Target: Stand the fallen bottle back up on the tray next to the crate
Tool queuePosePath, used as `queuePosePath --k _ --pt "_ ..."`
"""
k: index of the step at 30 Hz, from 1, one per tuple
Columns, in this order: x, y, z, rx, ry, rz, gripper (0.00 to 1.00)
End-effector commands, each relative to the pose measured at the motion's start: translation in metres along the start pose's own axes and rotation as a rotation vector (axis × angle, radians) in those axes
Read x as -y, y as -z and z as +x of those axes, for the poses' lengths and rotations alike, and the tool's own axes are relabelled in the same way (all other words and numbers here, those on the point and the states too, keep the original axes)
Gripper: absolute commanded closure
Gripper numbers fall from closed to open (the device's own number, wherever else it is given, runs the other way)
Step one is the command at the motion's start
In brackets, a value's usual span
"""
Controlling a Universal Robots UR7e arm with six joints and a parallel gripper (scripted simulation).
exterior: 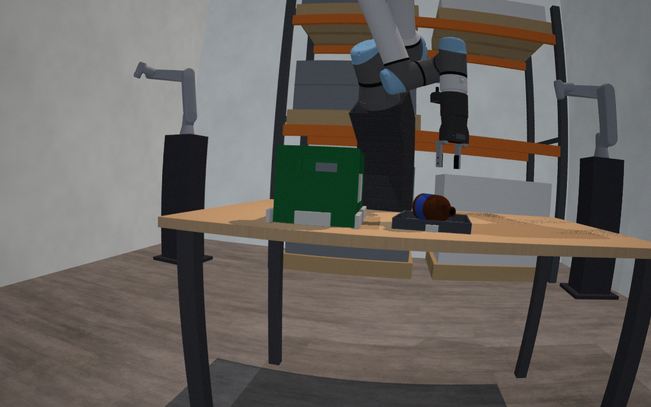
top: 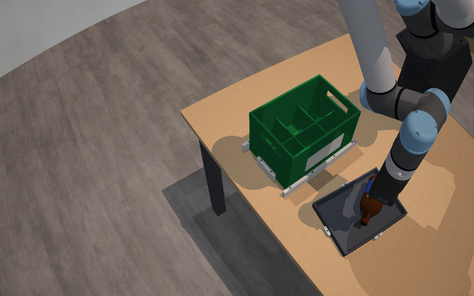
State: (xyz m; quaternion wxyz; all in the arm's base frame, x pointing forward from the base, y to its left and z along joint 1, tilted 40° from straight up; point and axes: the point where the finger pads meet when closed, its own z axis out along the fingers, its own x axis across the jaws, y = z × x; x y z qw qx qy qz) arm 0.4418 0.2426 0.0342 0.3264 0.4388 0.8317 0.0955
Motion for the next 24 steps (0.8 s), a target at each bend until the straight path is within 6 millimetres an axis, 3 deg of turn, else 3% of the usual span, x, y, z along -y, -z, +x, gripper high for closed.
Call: queuePosePath --k 1,11,24 --pt "-0.004 -0.021 -0.001 0.001 -0.002 -0.009 0.00" --pt "-0.004 -0.056 -0.001 0.001 -0.002 -0.009 0.00" --pt "-0.004 -0.079 -0.001 0.001 -0.002 -0.009 0.00"
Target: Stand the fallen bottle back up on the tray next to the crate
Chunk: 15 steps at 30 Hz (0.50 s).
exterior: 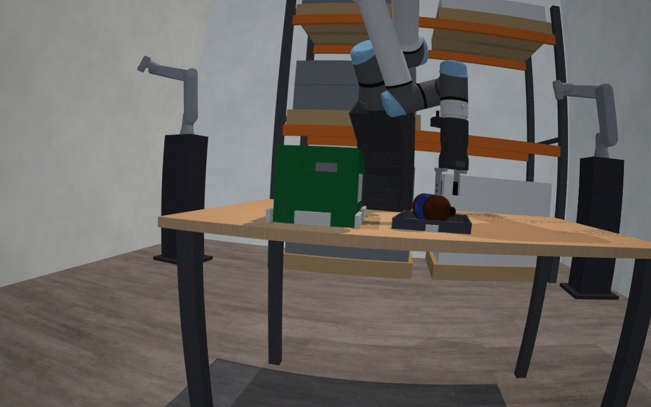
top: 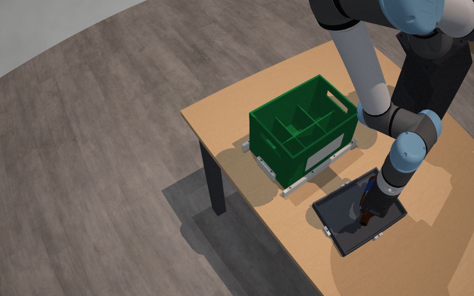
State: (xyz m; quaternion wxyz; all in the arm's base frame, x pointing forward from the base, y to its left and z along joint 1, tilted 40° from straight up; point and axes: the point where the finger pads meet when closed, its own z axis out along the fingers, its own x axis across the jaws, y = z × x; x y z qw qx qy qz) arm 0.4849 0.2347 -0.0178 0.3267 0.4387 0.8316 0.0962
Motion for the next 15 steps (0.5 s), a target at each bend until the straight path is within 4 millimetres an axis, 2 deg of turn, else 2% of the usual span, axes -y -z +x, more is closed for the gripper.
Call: queuePosePath --k 1,15 --pt "-0.0035 -0.0119 -0.0011 0.001 -0.002 -0.008 0.00" --pt "-0.0032 -0.0136 -0.0005 0.001 -0.001 -0.008 0.00"
